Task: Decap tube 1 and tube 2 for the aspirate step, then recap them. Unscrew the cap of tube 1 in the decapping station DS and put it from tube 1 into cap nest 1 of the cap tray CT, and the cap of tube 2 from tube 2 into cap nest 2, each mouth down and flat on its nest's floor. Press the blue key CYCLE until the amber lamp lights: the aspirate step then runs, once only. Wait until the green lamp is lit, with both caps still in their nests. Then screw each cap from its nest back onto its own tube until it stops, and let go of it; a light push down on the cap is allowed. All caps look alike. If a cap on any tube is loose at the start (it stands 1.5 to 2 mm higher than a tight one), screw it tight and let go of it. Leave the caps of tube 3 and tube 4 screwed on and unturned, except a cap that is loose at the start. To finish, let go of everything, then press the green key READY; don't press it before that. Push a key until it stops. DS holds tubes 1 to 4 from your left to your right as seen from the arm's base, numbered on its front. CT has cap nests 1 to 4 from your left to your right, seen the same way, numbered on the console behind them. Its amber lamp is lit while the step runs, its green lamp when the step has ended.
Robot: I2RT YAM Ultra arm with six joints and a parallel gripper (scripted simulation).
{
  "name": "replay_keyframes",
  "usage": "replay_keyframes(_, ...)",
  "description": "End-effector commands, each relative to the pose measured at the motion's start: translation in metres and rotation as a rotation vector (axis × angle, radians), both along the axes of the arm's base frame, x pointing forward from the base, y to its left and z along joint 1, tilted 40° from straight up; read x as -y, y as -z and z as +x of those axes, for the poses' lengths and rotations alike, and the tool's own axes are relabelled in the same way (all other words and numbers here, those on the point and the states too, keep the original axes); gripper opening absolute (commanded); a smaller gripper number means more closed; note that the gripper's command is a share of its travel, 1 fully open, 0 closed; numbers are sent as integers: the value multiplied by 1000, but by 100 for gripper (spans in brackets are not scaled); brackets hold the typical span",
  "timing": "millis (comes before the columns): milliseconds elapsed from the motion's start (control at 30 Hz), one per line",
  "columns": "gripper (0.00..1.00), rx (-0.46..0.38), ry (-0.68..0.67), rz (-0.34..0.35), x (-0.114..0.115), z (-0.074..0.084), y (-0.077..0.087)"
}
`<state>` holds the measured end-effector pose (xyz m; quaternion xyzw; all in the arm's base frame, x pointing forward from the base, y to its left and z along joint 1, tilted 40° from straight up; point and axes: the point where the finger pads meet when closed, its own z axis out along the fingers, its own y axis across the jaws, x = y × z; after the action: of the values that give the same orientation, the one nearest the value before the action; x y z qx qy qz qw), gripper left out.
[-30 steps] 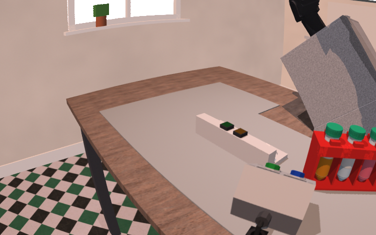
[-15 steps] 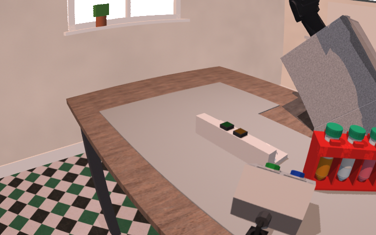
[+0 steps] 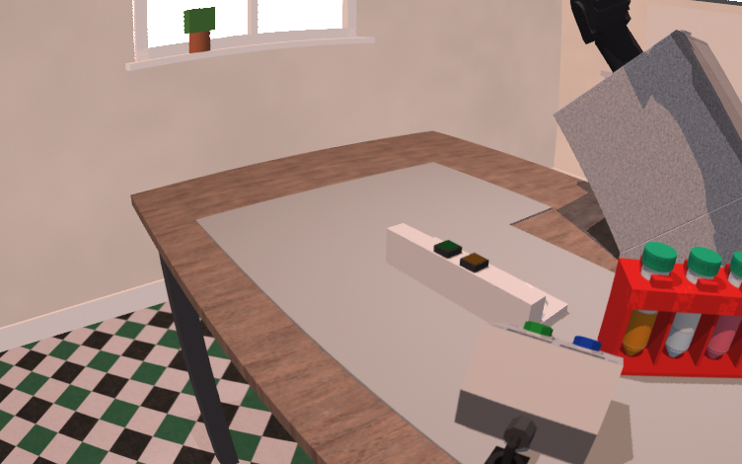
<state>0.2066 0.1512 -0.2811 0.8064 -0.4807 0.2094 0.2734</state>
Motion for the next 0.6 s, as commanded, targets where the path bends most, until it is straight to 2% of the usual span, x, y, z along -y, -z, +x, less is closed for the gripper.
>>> replay_keyframes(0,0,-160,-200,-9,-5,1,-2)
replay_keyframes(100,0,-256,-315,-21,-5,1,-2)
replay_keyframes(167,0,-256,-315,-21,-5,1,-2)
replay_keyframes(300,0,-370,-451,-35,-5,1,-2)
replay_keyframes(533,0,-370,-451,-35,-5,1,-2)
replay_keyframes(567,49,-370,-451,-35,-5,1,-2)
